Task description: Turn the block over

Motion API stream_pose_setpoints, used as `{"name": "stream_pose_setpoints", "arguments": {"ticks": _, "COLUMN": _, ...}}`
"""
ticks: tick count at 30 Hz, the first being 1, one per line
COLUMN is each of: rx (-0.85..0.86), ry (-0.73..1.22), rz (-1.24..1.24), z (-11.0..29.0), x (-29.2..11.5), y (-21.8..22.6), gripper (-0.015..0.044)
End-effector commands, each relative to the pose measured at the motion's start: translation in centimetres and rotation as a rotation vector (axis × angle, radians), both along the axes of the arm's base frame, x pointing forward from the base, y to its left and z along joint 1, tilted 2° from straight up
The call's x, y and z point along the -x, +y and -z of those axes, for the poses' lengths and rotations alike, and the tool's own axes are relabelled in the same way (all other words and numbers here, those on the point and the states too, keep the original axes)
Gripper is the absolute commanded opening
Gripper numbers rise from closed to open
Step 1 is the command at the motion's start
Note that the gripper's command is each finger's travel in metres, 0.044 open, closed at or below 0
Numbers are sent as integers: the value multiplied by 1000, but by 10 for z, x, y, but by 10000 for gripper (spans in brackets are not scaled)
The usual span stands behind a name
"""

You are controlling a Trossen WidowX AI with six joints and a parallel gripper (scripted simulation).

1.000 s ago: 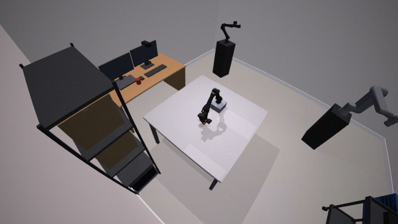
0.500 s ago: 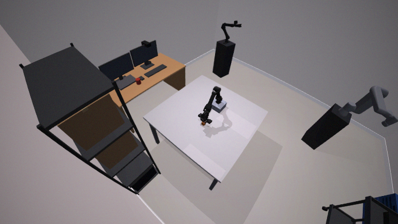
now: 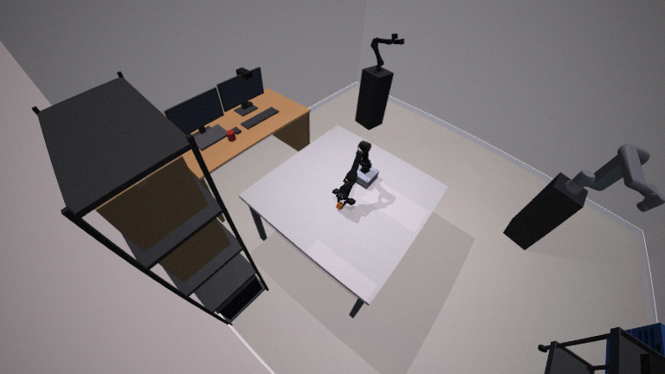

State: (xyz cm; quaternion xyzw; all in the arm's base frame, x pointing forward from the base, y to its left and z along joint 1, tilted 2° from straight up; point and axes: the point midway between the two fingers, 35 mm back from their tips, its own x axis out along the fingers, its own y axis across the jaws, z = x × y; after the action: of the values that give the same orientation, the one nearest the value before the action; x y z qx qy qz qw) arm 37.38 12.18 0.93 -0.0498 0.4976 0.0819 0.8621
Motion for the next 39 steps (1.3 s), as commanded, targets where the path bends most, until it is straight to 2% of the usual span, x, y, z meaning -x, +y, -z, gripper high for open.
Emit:
{"name": "stream_pose_setpoints", "arguments": {"ticks": 1, "rx": -11, "ry": -55, "rz": 8, "z": -3, "x": 3, "y": -2, "gripper": 0}}
{"name": "stream_pose_setpoints", "arguments": {"ticks": 8, "rx": -17, "ry": -87, "rz": 7, "z": 1, "x": 1, "y": -1, "gripper": 0}}
{"name": "stream_pose_setpoints", "arguments": {"ticks": 24, "rx": -59, "ry": -322, "rz": 0, "z": 28, "x": -10, "y": 3, "gripper": 0}}
{"name": "stream_pose_setpoints", "arguments": {"ticks": 39, "rx": -102, "ry": -538, "rz": 4, "z": 31, "x": 0, "y": -1, "gripper": 0}}
